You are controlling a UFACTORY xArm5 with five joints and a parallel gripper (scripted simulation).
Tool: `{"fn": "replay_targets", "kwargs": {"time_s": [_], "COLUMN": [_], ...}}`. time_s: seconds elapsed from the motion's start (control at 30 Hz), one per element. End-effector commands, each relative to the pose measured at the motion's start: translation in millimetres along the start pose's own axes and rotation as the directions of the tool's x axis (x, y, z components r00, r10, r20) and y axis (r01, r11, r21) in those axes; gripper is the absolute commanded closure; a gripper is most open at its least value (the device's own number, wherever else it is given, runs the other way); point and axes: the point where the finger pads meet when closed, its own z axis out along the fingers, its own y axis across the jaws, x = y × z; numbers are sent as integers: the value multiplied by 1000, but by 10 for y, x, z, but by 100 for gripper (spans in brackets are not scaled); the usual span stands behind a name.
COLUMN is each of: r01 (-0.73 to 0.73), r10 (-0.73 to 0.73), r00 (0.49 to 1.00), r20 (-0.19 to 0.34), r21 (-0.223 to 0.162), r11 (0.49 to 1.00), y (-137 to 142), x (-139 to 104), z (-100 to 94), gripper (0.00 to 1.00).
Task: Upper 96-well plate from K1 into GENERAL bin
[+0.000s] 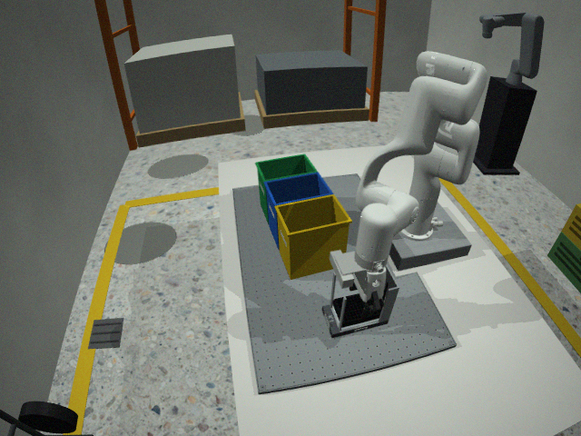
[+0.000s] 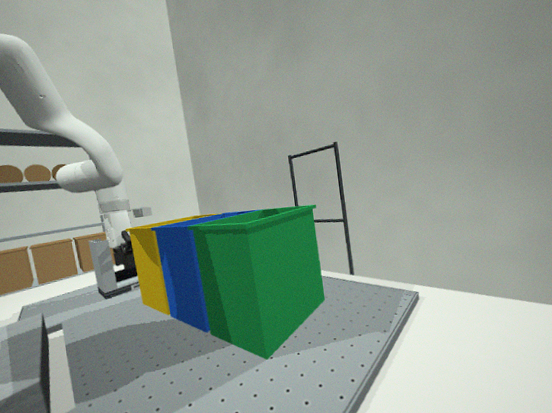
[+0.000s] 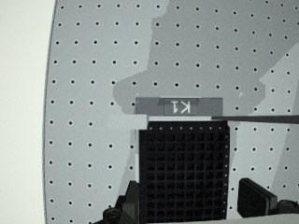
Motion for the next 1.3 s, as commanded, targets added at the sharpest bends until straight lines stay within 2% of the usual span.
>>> {"fn": "replay_targets", "kwargs": {"time_s": [0.0,0.9,1.27], "r01": [0,0,0], "r10": [0,0,0], "r00": [1000,1000,1000], "r20": [-2,-2,-2], "r21": [2,2,2], "r11": [1000,1000,1000], "y": [-8,-9,-9], "x": [9,8,8], "z": [9,176,189], "gripper": [0,0,0]}}
